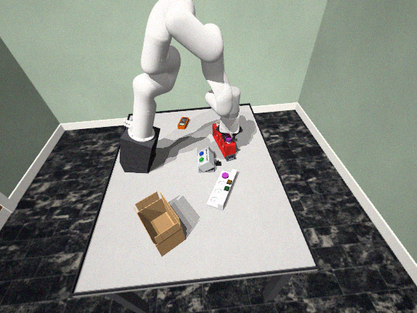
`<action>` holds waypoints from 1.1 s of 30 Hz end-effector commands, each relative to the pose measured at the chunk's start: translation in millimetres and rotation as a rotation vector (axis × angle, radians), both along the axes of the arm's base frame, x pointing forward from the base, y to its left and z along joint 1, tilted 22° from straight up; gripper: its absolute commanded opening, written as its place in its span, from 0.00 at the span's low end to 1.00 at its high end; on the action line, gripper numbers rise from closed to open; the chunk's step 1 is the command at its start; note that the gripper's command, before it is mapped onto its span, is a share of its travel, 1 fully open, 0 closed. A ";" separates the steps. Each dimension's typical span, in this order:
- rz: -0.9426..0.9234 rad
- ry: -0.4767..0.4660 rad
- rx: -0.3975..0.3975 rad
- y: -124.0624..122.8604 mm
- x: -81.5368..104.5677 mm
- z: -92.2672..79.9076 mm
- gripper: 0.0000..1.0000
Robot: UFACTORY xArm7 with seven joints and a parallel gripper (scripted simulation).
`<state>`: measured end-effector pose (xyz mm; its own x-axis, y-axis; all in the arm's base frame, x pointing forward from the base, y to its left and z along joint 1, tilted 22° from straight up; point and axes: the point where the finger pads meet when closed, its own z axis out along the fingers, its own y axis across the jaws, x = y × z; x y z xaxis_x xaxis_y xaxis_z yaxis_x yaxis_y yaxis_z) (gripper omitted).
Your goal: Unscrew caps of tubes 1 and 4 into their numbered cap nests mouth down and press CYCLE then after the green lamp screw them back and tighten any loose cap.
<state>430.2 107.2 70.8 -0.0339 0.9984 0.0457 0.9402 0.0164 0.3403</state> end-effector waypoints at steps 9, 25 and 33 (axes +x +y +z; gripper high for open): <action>-0.356 -0.028 0.083 0.5 0.8 0.8 0.46; -0.356 -0.028 0.083 0.5 0.8 0.8 0.00; -0.029 -0.038 -0.043 0.5 0.8 0.8 0.00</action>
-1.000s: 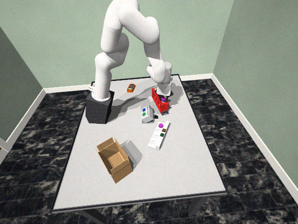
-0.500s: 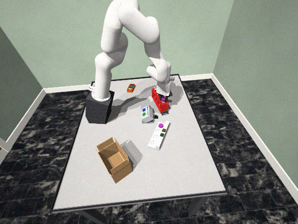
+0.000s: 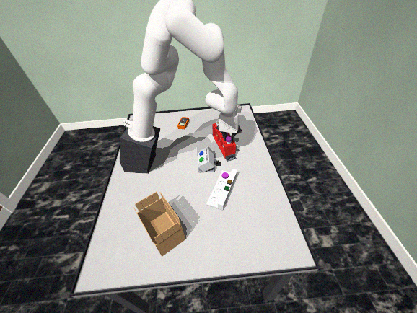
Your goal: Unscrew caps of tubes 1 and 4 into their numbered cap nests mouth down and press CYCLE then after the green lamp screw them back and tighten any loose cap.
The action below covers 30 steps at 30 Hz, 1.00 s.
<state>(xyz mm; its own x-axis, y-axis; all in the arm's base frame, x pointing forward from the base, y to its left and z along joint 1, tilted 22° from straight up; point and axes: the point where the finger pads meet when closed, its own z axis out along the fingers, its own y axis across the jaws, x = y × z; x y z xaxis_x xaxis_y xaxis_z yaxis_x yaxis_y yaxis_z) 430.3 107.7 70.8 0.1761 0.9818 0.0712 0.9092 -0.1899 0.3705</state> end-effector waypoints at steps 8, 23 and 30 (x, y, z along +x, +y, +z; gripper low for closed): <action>0.507 0.001 -0.201 0.0 0.7 1.0 0.00; 1.153 -0.001 -0.465 -0.1 0.5 1.3 0.00; 1.314 -0.001 -0.530 -0.1 0.5 1.4 0.00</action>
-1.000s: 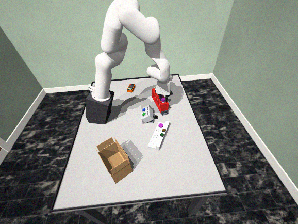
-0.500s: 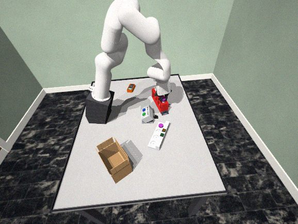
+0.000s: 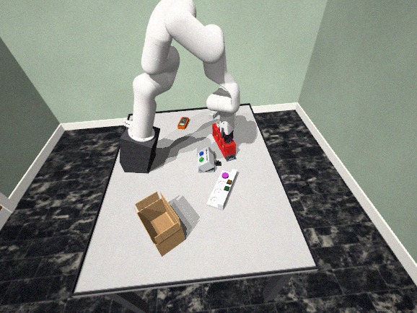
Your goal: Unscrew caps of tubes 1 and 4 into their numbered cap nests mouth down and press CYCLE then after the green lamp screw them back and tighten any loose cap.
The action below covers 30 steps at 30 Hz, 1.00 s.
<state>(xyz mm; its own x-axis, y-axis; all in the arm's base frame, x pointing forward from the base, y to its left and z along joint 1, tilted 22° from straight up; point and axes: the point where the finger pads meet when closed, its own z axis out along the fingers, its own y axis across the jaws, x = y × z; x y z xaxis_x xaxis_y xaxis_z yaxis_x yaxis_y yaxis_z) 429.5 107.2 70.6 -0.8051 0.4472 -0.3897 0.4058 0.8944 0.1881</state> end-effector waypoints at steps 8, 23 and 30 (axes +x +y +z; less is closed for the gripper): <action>0.112 0.063 -0.038 0.5 1.2 1.7 0.46; -0.161 0.062 0.082 0.5 1.3 1.7 0.46; -0.383 0.062 0.181 0.5 1.3 1.7 0.46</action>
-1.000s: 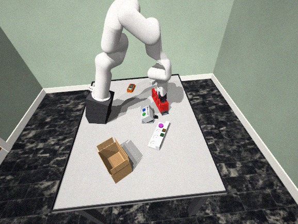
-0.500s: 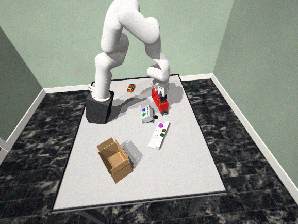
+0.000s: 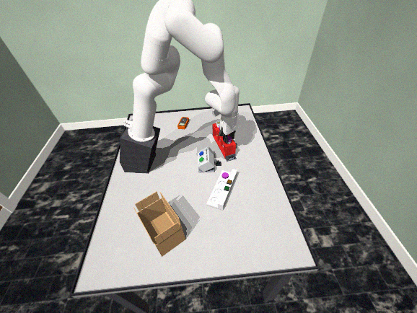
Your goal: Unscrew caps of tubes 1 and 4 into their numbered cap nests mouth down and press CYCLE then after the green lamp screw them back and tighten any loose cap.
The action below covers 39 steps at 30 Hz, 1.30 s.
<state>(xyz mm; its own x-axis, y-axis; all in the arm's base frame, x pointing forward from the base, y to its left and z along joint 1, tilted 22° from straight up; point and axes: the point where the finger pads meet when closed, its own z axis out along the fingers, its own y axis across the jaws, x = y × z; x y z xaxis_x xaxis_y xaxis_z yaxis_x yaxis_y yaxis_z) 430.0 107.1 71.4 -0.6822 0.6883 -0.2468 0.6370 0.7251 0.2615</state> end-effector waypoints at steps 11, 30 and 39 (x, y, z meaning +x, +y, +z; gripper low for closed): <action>-0.698 -0.005 0.260 0.5 0.8 1.0 0.46; -1.082 -0.001 0.411 0.6 0.8 1.0 0.00; -1.082 -0.001 0.411 0.6 0.8 1.0 0.00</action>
